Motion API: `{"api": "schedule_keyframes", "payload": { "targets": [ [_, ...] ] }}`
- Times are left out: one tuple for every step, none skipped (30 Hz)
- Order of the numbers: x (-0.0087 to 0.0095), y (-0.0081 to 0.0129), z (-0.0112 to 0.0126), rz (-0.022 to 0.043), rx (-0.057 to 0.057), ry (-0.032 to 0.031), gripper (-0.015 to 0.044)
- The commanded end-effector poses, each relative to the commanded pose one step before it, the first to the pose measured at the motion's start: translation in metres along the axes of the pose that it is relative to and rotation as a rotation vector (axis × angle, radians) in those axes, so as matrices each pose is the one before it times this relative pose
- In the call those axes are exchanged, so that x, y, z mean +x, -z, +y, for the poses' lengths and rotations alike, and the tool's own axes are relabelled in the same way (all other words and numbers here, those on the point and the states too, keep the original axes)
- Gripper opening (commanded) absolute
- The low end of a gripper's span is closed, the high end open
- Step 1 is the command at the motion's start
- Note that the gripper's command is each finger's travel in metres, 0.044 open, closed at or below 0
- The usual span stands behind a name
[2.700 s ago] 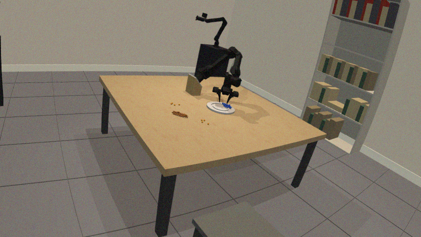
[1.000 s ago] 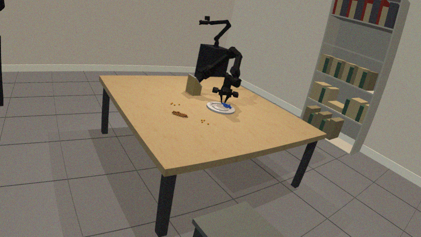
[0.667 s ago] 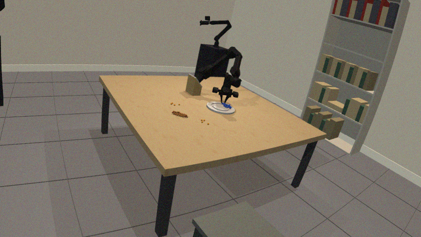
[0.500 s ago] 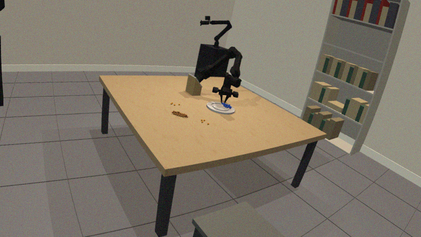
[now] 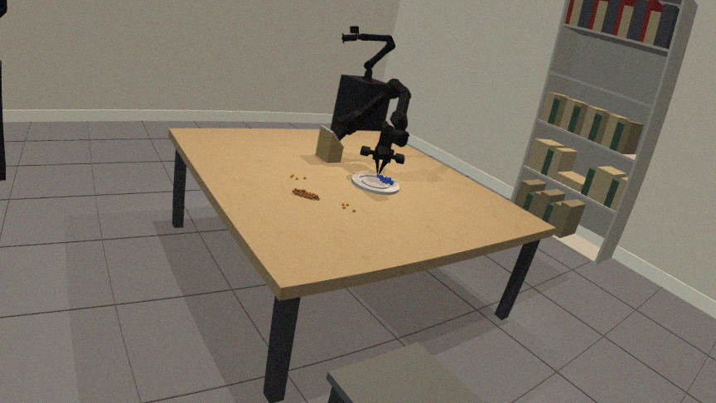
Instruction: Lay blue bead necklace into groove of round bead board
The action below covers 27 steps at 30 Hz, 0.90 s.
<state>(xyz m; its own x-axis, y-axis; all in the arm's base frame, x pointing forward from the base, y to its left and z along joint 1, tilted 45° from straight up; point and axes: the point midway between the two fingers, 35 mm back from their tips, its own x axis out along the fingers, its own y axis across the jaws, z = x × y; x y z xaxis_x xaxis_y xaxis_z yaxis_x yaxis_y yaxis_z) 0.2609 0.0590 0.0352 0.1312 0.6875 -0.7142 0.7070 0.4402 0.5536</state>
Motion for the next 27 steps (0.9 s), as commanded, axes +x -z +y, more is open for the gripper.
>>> {"api": "schedule_keyframes", "payload": {
  "targets": [
    [0.00033, 0.00216, -0.00192, 0.00300, -0.0001, -0.00063, 0.0000],
    [0.00069, 0.00001, 0.00000, 0.00003, 0.0000, -0.00003, 0.0000],
    [0.00115, 0.00002, 0.00000, 0.00005, 0.0000, -0.00005, 0.0000],
    [0.00115, 0.00003, 0.00000, 0.00006, 0.0000, -0.00006, 0.0000],
    [0.00069, 0.00002, 0.00000, 0.00004, 0.0000, -0.00004, 0.0000],
    [0.00023, 0.00001, 0.00000, 0.00001, 0.0000, -0.00001, 0.0000],
    [-0.00308, -0.00141, 0.00131, -0.00390, -0.0031, -0.00144, 0.0026],
    [0.00000, 0.00000, 0.00000, 0.00000, 0.0000, 0.00000, 0.0053],
    [0.00000, 0.00000, 0.00000, 0.00000, 0.0000, 0.00000, 0.0079],
    [0.00000, 0.00000, 0.00000, 0.00000, 0.0000, 0.00000, 0.0105],
    [0.00000, 0.00000, 0.00000, 0.00000, 0.0000, 0.00000, 0.0131],
    [0.00000, 0.00000, 0.00000, 0.00000, 0.0000, 0.00000, 0.0157],
    [0.00000, 0.00000, 0.00000, 0.00000, 0.0000, 0.00000, 0.0184],
    [0.00000, 0.00000, 0.00000, 0.00000, 0.0000, 0.00000, 0.0210],
    [0.00000, 0.00000, 0.00000, 0.00000, 0.0000, 0.00000, 0.0236],
    [0.00000, 0.00000, 0.00000, 0.00000, 0.0000, 0.00000, 0.0263],
    [0.00000, 0.00000, 0.00000, 0.00000, 0.0000, 0.00000, 0.0289],
    [0.00000, 0.00000, 0.00000, 0.00000, 0.0000, 0.00000, 0.0315],
    [-0.00023, 0.00030, -0.00029, 0.00082, 0.0007, 0.00036, 0.0341],
    [-0.00058, 0.00074, -0.00072, 0.00206, 0.0017, 0.00090, 0.0368],
    [-0.00023, 0.00030, -0.00029, 0.00083, 0.0007, 0.00035, 0.0394],
    [0.00000, 0.00000, 0.00000, 0.00000, 0.0000, 0.00000, 0.0420],
    [0.00041, -0.00063, 0.00077, -0.00071, 0.0002, -0.00024, 0.0440],
    [-0.00042, 0.00000, 0.00000, 0.00067, -0.0003, 0.00022, 0.0440],
    [0.00000, 0.00000, 0.00000, 0.00000, 0.0000, 0.00000, 0.0440],
    [0.00000, 0.00000, 0.00000, 0.00000, 0.0000, 0.00000, 0.0440],
    [0.00000, 0.00000, 0.00000, 0.00000, 0.0000, 0.00000, 0.0440]
  ]
}}
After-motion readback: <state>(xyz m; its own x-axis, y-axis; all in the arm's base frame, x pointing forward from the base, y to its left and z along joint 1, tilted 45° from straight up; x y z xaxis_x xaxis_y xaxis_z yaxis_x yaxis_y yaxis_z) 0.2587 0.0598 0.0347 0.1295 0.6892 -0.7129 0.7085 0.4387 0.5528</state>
